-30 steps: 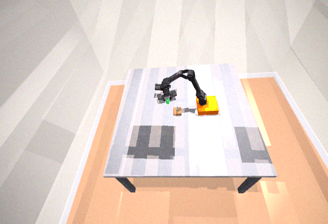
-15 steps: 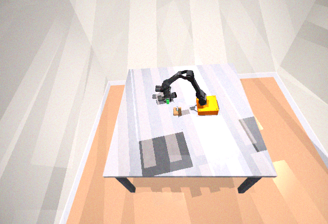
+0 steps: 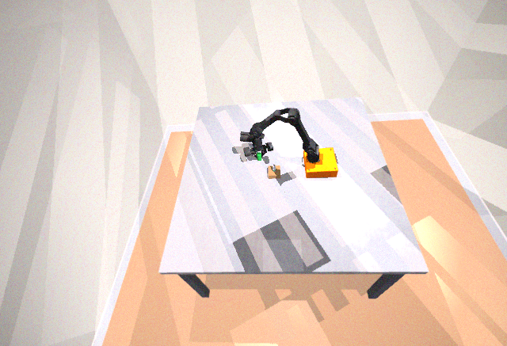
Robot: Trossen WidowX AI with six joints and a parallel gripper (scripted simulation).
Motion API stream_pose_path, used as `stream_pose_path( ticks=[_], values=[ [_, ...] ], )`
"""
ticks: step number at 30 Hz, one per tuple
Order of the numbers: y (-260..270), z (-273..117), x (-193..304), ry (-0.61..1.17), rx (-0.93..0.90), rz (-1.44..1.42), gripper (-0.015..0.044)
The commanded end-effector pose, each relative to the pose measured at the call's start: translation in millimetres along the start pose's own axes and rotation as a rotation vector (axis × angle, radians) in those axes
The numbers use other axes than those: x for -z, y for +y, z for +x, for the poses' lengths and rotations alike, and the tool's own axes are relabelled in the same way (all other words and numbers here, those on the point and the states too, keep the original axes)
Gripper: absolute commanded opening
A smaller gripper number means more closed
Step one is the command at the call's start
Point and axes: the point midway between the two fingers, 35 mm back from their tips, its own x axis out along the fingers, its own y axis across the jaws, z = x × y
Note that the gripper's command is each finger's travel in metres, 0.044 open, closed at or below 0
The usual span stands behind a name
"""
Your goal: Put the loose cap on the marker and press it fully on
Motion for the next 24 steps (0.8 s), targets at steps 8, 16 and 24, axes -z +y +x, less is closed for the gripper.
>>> stream_pose_path(
  ticks=[8,16,24],
  values=[
    [3,-29,-2,-0.004,-0.009,0.005,0.0],
    [0,-56,0,0.005,0.001,-0.002,0.0],
    [-2,-65,15,0.007,0.002,-0.003,0.0]
  ],
)
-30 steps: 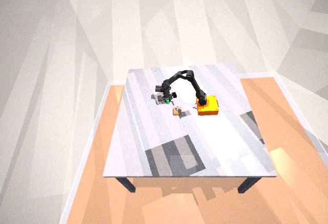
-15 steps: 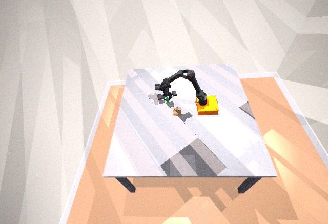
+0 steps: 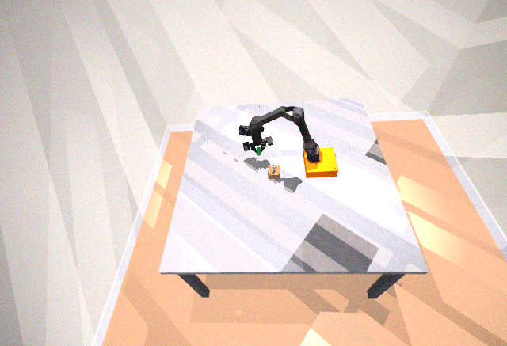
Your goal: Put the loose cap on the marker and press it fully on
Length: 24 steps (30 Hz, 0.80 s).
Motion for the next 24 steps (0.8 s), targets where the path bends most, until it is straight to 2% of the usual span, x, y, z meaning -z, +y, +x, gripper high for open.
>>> stream_pose_path(
  ticks=[1,24],
  values=[
    [-1,-9,15,0.003,-0.006,-0.002,0.0],
    [-34,-43,102,0.01,-0.003,-0.002,0.0]
  ],
)
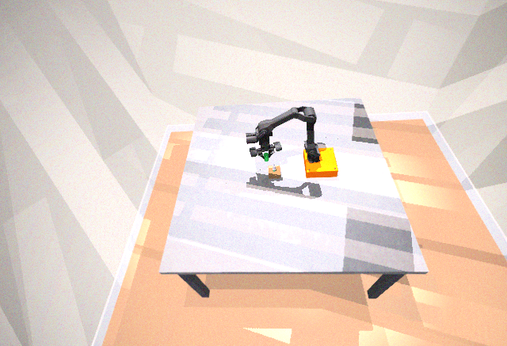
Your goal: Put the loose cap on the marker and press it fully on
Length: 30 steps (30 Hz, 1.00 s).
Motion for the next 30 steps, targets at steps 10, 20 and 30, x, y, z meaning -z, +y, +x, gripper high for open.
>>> stream_pose_path(
  ticks=[10,20,30],
  values=[
    [-29,-16,40,-0.002,-0.002,0.003,0.0],
    [-35,-12,47,-0.001,-0.001,0.003,0.0],
    [-34,-1,47,-0.001,-0.002,0.003,0.0]
  ],
)
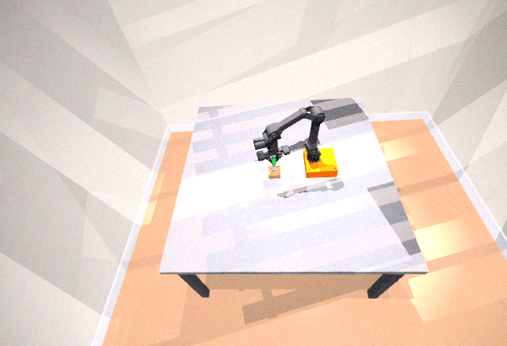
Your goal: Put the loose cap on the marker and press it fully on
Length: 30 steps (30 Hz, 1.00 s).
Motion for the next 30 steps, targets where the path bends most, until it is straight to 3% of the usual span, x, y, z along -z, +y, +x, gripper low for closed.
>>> stream_pose_path(
  ticks=[1,30],
  values=[
    [0,7,-1,-0.005,0.002,0.004,0.0],
    [-1,51,-1,-0.005,0.002,0.004,0.0]
  ],
)
